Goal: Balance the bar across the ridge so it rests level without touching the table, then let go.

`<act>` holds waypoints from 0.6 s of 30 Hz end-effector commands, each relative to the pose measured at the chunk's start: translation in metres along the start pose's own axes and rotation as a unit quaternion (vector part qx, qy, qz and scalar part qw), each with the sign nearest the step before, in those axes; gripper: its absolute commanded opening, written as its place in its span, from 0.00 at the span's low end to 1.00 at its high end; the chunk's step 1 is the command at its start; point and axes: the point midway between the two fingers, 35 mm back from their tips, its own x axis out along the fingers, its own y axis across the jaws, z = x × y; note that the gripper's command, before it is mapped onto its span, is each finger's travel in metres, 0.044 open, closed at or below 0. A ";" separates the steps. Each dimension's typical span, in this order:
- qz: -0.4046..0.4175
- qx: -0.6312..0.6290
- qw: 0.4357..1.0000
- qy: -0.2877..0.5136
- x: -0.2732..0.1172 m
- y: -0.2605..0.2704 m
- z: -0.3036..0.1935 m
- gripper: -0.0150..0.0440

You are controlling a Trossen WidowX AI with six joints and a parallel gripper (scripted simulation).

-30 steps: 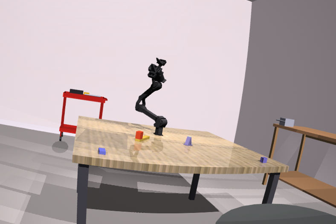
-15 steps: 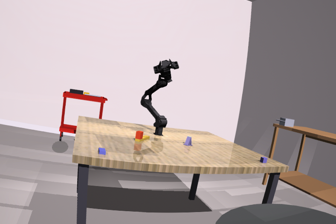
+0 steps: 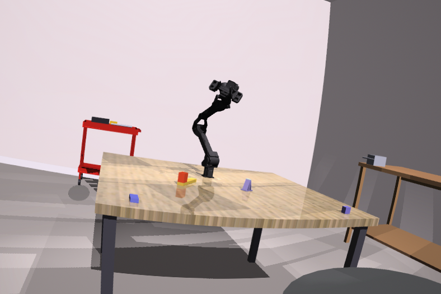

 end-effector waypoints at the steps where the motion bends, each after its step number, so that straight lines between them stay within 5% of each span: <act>1: 0.018 -0.082 0.996 0.023 0.011 0.013 -0.010 0.79; 18: 0.126 -0.406 0.894 0.140 0.058 0.054 -0.091 0.79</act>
